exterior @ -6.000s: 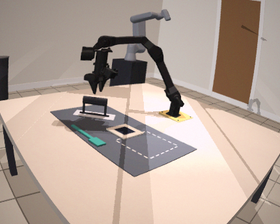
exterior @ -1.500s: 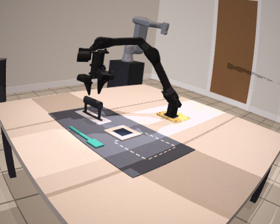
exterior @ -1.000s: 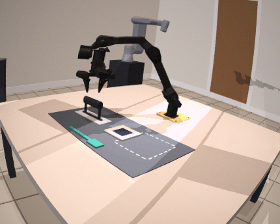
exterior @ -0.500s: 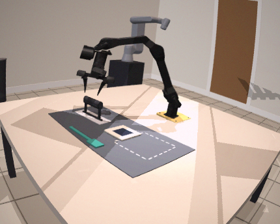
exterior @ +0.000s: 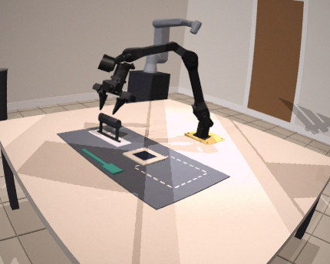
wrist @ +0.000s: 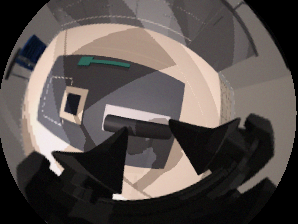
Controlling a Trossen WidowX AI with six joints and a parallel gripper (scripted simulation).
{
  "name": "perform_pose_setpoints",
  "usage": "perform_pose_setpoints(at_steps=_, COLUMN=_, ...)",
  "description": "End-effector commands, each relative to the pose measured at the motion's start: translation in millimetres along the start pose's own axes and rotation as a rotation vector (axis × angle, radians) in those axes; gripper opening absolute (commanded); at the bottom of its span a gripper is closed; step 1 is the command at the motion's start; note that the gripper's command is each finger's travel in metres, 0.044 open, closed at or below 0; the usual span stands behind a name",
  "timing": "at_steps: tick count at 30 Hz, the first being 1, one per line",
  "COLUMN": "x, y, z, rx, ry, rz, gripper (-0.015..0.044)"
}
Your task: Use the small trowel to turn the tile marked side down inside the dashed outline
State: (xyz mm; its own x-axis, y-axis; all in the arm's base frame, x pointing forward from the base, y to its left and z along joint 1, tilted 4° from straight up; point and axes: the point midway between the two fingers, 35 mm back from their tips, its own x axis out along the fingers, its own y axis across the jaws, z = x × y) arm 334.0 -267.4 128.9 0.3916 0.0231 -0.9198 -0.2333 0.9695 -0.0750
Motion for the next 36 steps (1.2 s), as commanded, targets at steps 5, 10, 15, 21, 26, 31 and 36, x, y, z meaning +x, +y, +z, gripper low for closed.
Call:
perform_pose_setpoints(at_steps=5, x=3.5, y=2.3, z=-4.7, rx=0.245, ry=-0.071, rz=-0.007, gripper=0.0300)
perform_pose_setpoints(at_steps=10, x=4.5, y=3.5, z=-7.4, rx=0.404, ry=-0.122, rz=-0.007, gripper=0.0300)
perform_pose_setpoints(at_steps=15, x=5.4, y=3.8, z=-10.1, rx=0.565, ry=-0.169, rz=-0.009, gripper=0.0300)
perform_pose_setpoints(at_steps=21, x=6.3, y=5.5, z=-14.0, rx=0.757, ry=-0.227, rz=0.003, gripper=0.0300)
perform_pose_setpoints(at_steps=26, x=7.0, y=9.0, z=-18.8, rx=0.920, ry=-0.272, rz=0.030, gripper=0.0300)
perform_pose_setpoints(at_steps=31, x=8.0, y=13.4, z=-22.5, rx=1.078, ry=-0.319, rz=0.069, gripper=0.0300)
perform_pose_setpoints(at_steps=36, x=8.8, y=18.7, z=-26.2, rx=1.238, ry=-0.364, rz=0.119, gripper=0.0300)
